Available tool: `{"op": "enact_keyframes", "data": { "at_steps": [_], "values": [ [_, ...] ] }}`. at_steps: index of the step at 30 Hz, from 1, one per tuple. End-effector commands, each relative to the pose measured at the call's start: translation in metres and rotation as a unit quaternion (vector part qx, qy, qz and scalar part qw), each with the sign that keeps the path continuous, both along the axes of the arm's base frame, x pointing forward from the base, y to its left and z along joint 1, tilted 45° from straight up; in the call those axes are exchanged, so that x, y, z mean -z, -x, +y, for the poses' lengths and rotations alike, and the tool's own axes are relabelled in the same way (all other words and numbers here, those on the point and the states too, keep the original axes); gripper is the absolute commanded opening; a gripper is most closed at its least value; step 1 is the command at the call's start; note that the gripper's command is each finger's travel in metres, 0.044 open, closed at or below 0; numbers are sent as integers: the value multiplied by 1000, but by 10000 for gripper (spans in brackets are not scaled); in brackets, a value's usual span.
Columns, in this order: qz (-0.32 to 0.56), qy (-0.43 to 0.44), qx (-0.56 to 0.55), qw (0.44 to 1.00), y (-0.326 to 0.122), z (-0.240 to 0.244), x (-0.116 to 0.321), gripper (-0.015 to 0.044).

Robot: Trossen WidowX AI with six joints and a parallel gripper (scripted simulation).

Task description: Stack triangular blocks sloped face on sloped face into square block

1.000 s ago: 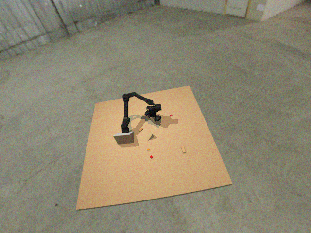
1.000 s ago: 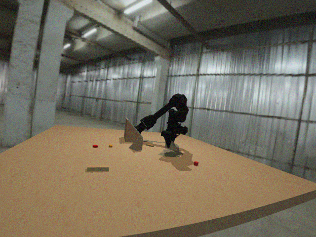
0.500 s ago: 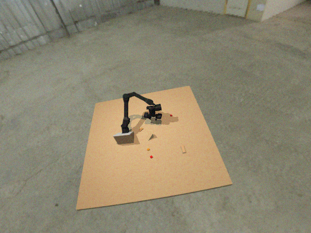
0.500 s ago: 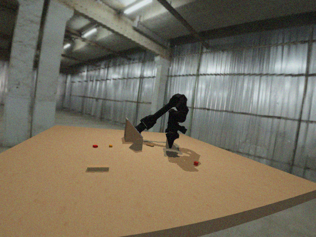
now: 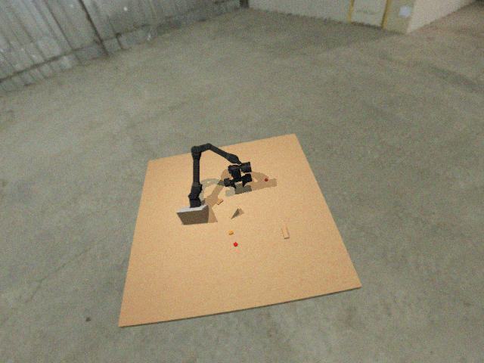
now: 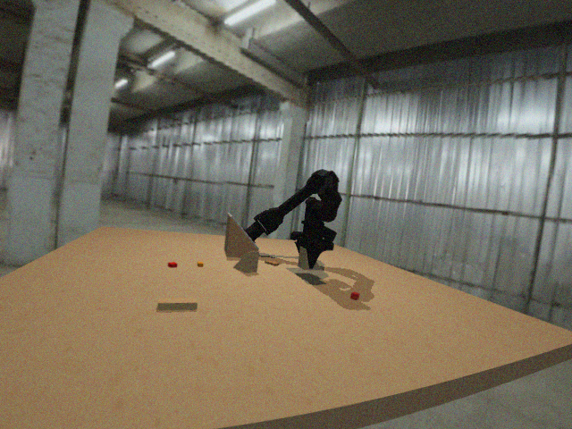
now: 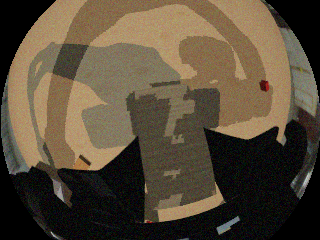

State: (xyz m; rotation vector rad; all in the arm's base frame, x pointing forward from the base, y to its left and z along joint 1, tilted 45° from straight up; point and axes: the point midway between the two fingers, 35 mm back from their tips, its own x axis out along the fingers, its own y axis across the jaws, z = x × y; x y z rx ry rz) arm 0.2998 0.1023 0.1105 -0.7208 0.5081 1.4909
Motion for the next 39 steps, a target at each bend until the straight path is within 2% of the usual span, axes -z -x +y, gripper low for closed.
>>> {"op": "enact_keyframes", "data": {
  "at_steps": [1, 11, 39],
  "values": [
    [-38, 1, -39, 999, 0, 0, 0, 0],
    [-110, 5, -112, 988, 0, 0, 0, 0],
    [-106, 5, -107, 989, -1, 20, 19, 0]
  ]
}}
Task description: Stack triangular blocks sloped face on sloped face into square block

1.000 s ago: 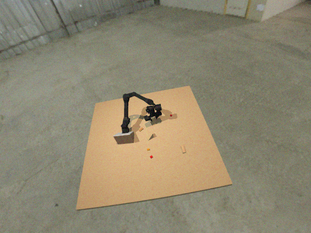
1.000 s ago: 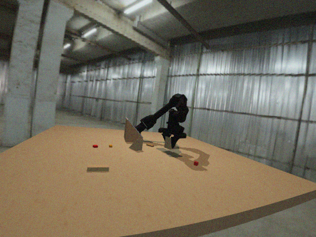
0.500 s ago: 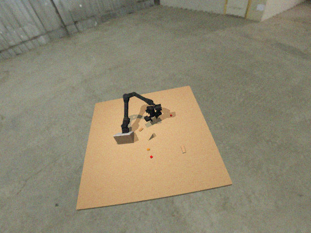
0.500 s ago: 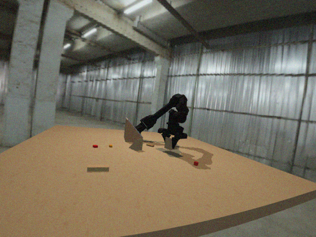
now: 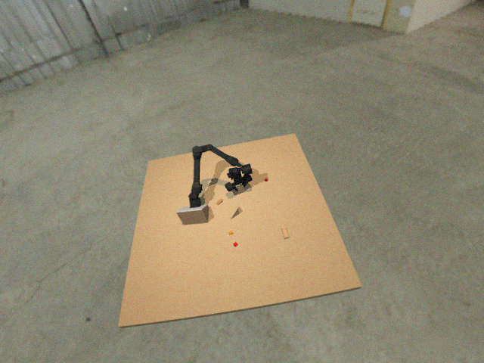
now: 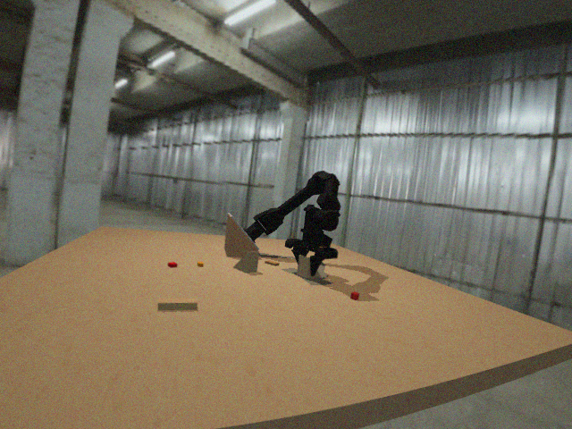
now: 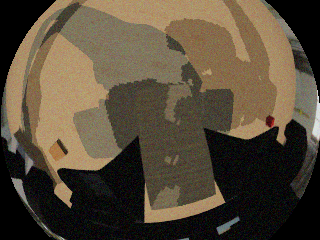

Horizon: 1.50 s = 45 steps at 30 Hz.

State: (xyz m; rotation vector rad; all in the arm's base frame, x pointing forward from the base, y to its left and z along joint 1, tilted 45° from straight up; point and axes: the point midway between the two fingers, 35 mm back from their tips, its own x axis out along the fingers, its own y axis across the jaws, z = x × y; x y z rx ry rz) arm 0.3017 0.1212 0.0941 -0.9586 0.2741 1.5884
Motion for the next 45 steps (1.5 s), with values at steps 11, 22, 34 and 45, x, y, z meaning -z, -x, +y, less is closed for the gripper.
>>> {"op": "enact_keyframes", "data": {
  "at_steps": [11, 22, 34, 45],
  "values": [
    [1, 0, 1, 1000, 0, 1, 1, 184],
    [1, 0, 1, 1000, 0, 1, 1, 440],
    [2, 2, 1, 1000, 3, -42, -40, 440],
    [1, -6, -1, 1000, -1, -47, -38, 440]
  ]
}}
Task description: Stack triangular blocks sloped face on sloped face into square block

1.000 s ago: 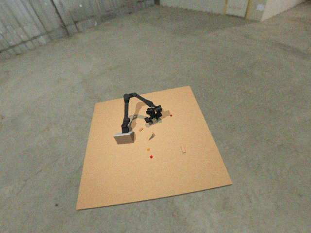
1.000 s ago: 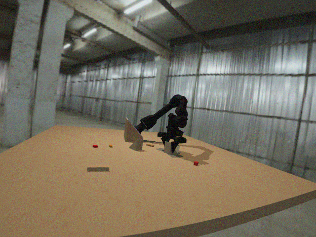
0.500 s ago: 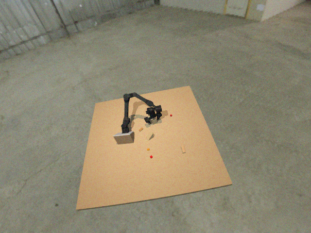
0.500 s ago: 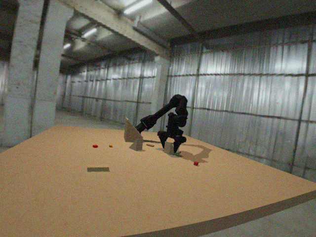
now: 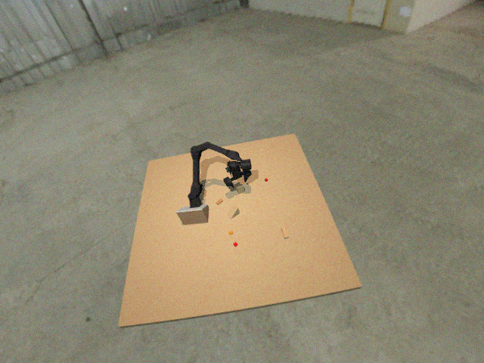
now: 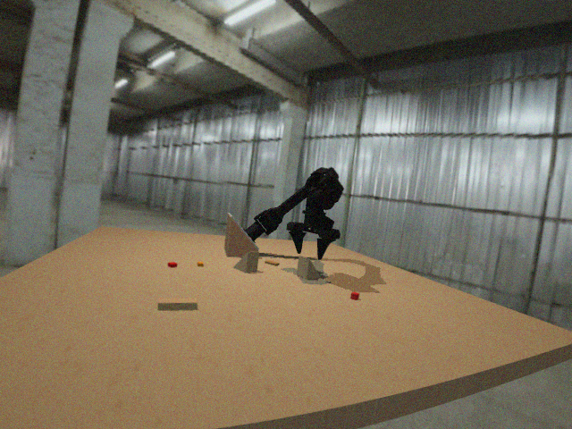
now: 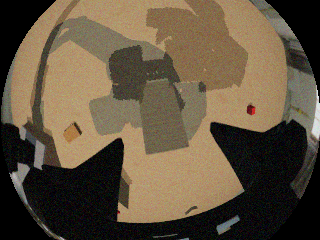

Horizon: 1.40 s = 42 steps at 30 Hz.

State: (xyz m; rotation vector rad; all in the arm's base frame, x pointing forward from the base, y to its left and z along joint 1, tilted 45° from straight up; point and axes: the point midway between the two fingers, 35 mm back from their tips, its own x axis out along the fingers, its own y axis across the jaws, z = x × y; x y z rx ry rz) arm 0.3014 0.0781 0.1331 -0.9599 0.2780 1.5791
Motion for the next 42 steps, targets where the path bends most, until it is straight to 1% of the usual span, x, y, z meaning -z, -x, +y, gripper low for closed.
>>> {"op": "enact_keyframes", "data": {
  "at_steps": [1, 4, 8, 16, 42],
  "values": [
    [7, -18, -15, 1000, -2, -8, 3, 440],
    [15, -72, -42, 996, -7, -28, 7, 440],
    [7, -141, -51, 989, -15, -52, 10, 440],
    [7, -145, -51, 988, -15, -52, 10, 440],
    [27, -165, -58, 984, -15, -14, 28, 440]
  ]
}}
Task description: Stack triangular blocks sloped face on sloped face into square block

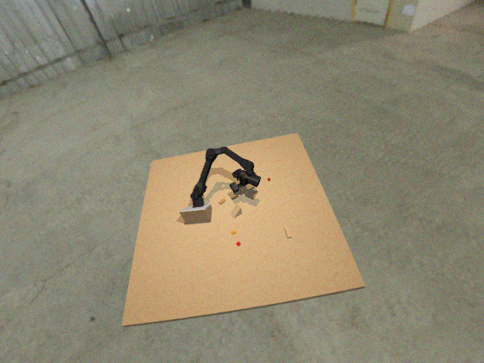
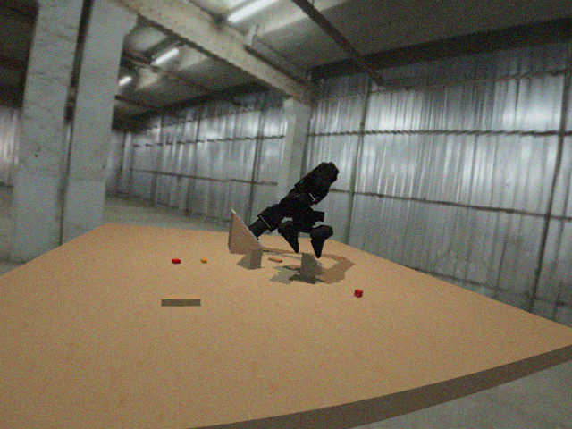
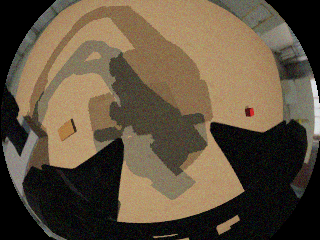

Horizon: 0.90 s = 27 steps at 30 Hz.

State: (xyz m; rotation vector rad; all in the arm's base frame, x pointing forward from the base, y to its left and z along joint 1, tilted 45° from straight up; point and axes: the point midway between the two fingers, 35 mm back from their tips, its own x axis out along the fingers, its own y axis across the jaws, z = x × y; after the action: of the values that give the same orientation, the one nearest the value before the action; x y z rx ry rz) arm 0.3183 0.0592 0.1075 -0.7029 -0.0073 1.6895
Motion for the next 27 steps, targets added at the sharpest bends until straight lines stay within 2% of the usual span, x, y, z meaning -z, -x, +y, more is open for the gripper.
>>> {"op": "enact_keyframes", "data": {
  "at_steps": [1, 27],
  "values": [
    [7, -4, -2, 1000, 2, 7, 3, 440],
    [31, -25, -16, 999, 9, 45, 20, 440]
  ]
}}
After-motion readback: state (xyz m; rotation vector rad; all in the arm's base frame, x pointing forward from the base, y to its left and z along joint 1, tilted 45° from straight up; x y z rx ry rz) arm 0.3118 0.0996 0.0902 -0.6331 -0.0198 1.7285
